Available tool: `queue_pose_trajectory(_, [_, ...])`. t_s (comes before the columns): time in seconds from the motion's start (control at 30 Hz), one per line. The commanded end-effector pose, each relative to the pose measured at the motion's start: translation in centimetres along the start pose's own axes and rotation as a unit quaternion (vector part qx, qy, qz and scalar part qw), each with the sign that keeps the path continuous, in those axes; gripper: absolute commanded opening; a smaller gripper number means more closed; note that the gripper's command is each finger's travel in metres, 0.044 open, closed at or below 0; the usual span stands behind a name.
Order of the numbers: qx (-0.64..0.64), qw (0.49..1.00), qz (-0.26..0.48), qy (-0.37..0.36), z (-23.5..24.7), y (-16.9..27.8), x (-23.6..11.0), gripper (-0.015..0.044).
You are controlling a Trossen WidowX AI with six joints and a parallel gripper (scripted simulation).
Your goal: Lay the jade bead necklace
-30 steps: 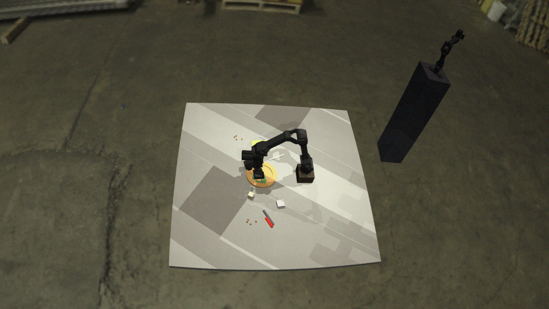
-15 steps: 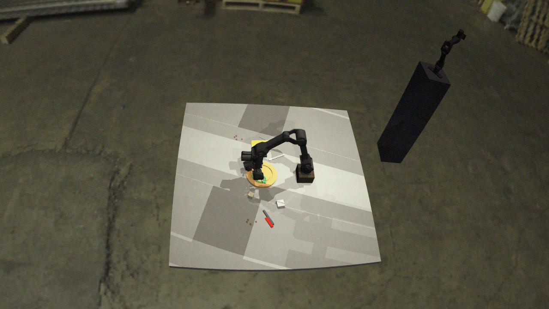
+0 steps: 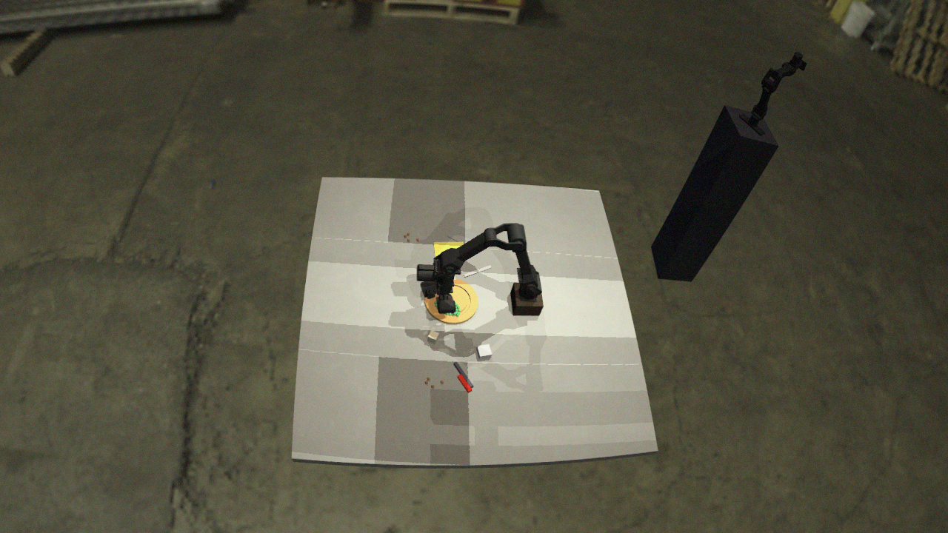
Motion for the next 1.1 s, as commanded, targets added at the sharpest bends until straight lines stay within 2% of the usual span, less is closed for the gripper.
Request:
queue_pose_trajectory(0.0, [0.002, 1.000, 0.003, 0.000, -0.01, 0.19, 0.23, 0.0120])
queue_pose_trajectory(0.17, [0.000, 1.000, 0.001, 0.000, 0.00, 0.02, 0.04, 0.0000])
queue_pose_trajectory(1.07, [0.000, 1.000, 0.001, 0.000, 0.00, 0.02, 0.04, 0.0000])
Point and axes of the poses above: the point midway between the two fingers, 35 mm back from their tips, its own x axis out along the fingers, its own z axis across the jaws, y = z × x, the point moved 4 cm from there along -x, back along the fingers, and after that the axes turned 15 degrees about x, right-handed, at the moved point
